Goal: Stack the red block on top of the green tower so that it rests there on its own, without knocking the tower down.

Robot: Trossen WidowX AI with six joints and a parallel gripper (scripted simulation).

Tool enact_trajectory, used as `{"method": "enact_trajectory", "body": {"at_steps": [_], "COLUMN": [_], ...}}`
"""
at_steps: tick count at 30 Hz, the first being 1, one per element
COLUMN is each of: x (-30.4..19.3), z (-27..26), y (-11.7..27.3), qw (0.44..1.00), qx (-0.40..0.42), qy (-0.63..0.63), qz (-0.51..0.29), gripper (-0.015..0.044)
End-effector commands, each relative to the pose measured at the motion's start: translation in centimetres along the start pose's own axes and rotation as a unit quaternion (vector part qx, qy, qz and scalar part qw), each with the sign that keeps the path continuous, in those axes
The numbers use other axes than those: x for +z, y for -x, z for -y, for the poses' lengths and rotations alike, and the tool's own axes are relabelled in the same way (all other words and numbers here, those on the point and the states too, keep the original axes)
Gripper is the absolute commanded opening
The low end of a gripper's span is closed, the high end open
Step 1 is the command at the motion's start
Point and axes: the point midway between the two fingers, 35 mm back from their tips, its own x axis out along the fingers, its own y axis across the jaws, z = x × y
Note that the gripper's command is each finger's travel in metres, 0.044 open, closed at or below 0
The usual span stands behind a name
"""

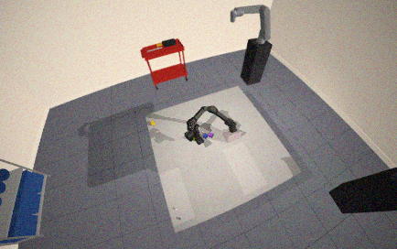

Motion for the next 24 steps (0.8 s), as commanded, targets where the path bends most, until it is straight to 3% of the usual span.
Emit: {"method": "enact_trajectory", "body": {"at_steps": [1,6,24], "x": [-0.2,-0.9,-1.3], "z": [3.5,7.0,7.3], "y": [-0.1,-0.2,-3.5], "qw": [1.000,1.000,1.000], "qx": [-0.005,-0.010,-0.010], "qy": [0.001,0.000,0.000], "qz": [-0.002,-0.004,-0.004], "gripper": [0.0000,0.0000,0.0000]}}
